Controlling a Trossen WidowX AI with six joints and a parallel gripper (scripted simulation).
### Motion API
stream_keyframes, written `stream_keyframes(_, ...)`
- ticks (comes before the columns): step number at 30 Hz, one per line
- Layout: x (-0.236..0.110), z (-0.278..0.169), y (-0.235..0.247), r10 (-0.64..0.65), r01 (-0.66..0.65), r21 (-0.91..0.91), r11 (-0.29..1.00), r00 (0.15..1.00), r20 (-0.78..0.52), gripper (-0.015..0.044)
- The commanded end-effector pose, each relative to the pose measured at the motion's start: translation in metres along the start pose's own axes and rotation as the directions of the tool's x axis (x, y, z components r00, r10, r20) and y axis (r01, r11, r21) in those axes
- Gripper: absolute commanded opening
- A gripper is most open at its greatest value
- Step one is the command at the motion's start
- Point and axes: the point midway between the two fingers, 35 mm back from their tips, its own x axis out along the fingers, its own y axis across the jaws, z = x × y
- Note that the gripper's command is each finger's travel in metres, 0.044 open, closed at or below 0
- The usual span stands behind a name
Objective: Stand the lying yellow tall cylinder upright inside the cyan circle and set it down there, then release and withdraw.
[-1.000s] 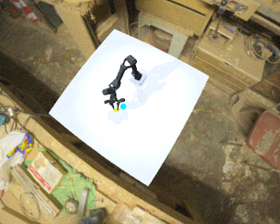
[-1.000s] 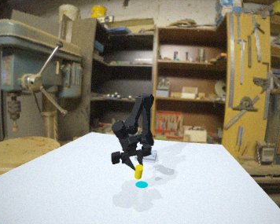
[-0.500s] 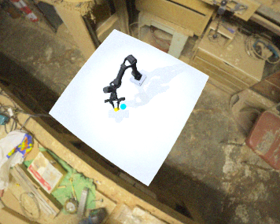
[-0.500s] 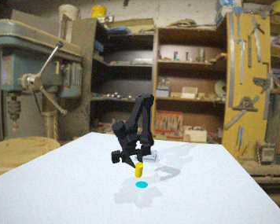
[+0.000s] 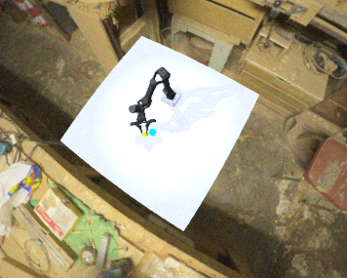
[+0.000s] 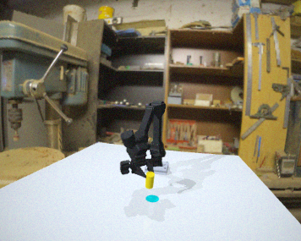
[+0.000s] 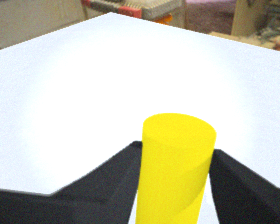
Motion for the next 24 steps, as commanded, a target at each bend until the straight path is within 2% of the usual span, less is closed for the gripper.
stream_keyframes(1,-0.004,0.003,0.003,0.006,-0.006,-0.008,1.0,1.0,0.024,0.0105)
stream_keyframes(24,-0.023,0.001,0.018,0.049,-0.041,-0.063,0.997,0.991,0.121,0.0105)
